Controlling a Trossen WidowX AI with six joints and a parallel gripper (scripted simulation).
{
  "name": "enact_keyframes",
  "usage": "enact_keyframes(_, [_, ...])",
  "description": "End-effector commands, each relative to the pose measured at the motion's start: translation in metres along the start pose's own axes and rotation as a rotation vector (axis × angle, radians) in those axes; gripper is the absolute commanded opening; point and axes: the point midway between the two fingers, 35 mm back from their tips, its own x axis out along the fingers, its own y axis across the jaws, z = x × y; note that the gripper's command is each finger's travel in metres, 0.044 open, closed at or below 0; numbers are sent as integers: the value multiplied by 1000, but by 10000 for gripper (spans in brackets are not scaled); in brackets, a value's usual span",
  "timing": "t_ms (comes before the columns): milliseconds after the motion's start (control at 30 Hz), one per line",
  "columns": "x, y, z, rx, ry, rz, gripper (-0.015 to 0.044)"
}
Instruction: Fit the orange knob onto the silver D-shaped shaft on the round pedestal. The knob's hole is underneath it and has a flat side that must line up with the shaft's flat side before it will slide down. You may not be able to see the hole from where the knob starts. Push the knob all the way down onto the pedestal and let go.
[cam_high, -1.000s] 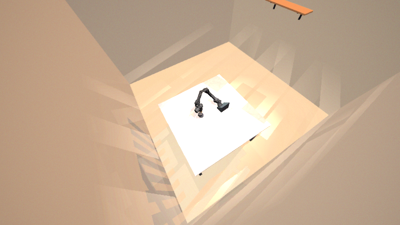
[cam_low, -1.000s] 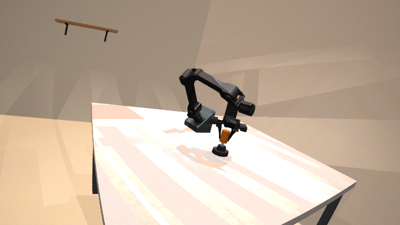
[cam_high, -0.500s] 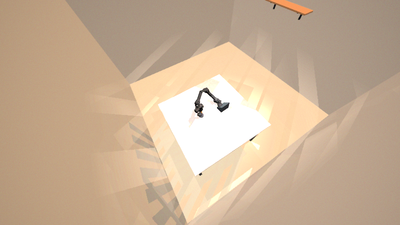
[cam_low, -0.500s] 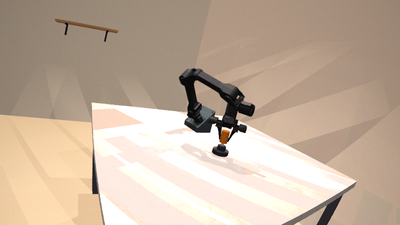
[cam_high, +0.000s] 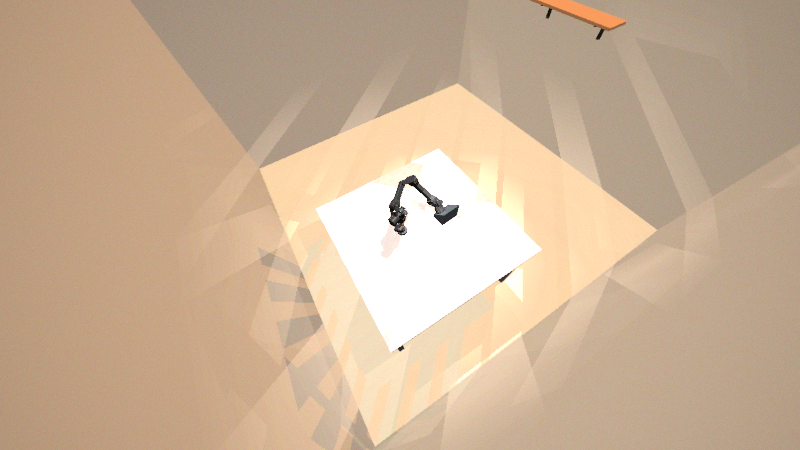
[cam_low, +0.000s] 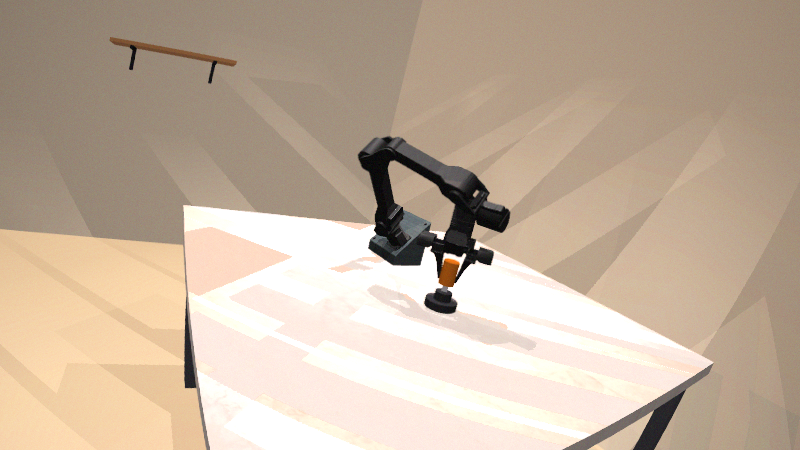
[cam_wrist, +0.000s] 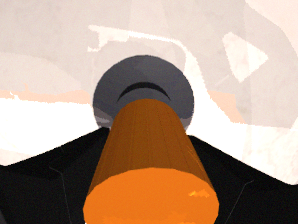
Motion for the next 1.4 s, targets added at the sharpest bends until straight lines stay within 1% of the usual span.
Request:
enact_keyframes(0, [-2,2,0,73,0,5,0])
enact_keyframes(133, [-1,3,0,196,1,5,0])
enact_keyframes(700, [3,1,0,196,0,5,0])
enact_keyframes(1067, [-2,2,-1,196,1,5,0])
enact_keyframes(1167, [-2,2,-1,251,1,5,0])
enact_keyframes(1300, [-1,3,0,395,1,5,0])
enact_keyframes(1367, [-1,2,0,405,1,5,0])
